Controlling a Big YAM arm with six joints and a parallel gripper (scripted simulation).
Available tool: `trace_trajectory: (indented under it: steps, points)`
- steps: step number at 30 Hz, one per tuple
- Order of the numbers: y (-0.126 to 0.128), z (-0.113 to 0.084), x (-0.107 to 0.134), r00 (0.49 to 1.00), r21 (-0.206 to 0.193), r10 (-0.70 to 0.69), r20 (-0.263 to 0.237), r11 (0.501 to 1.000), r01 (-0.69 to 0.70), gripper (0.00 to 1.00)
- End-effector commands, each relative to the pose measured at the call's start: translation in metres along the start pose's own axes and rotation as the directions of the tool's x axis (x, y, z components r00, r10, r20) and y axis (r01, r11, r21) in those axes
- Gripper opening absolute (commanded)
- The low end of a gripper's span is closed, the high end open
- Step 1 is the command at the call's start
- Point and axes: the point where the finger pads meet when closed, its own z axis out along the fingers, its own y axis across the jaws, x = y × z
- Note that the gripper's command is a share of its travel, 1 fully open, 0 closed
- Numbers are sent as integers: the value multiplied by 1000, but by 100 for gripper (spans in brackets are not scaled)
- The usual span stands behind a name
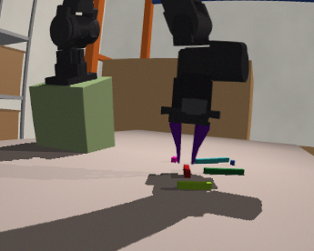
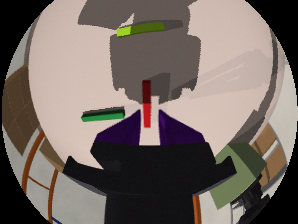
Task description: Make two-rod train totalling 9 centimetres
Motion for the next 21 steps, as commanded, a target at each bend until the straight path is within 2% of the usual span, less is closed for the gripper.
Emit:
trace_trajectory:
  steps: [1, 10, 21]
  points:
    - [18, -4, -15, 1000, -40, 9, 22, 999, -8, 23]
    - [23, -5, -5, 1000, -32, 3, 15, 999, -3, 23]
    - [25, -8, -6, 1000, -38, 5, 18, 999, -4, 23]
